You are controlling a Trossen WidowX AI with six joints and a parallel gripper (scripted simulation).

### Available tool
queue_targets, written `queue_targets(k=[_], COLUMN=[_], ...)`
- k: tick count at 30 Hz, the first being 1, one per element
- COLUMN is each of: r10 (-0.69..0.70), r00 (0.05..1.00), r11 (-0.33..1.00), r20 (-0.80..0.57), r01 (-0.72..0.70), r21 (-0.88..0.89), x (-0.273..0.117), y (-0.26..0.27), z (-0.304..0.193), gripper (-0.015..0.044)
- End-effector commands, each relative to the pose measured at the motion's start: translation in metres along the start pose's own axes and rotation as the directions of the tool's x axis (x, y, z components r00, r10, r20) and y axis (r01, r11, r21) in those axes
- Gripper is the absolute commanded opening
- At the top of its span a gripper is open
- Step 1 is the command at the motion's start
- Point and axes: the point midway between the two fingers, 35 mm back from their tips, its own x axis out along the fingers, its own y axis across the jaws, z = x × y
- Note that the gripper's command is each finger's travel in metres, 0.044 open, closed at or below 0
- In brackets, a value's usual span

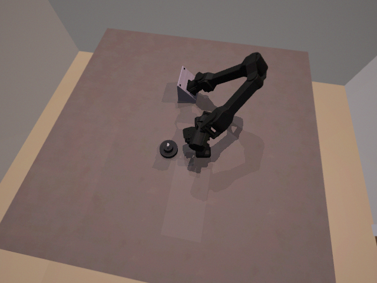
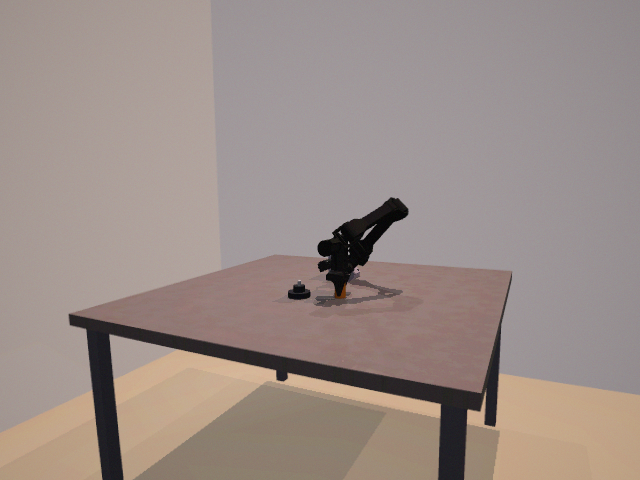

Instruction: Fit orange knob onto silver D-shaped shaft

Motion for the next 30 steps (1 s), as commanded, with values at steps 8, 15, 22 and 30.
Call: queue_targets(k=[8, 15, 22, 30], r10=[0.000, 0.000, 0.001, 0.001], r00=[1.000, 1.000, 1.000, 1.000], r11=[1.000, 1.000, 1.000, 1.000], r20=[0.000, 0.004, -0.002, -0.002], r01=[0.000, 0.000, -0.001, -0.001], r21=[-0.001, 0.005, 0.009, 0.009], x=[0.000, -0.040, -0.081, -0.067], y=[0.000, 0.003, 0.000, 0.000], z=[0.000, 0.002, 0.001, 0.001], gripper=[0.0240, 0.0345, 0.0440, 0.0440])
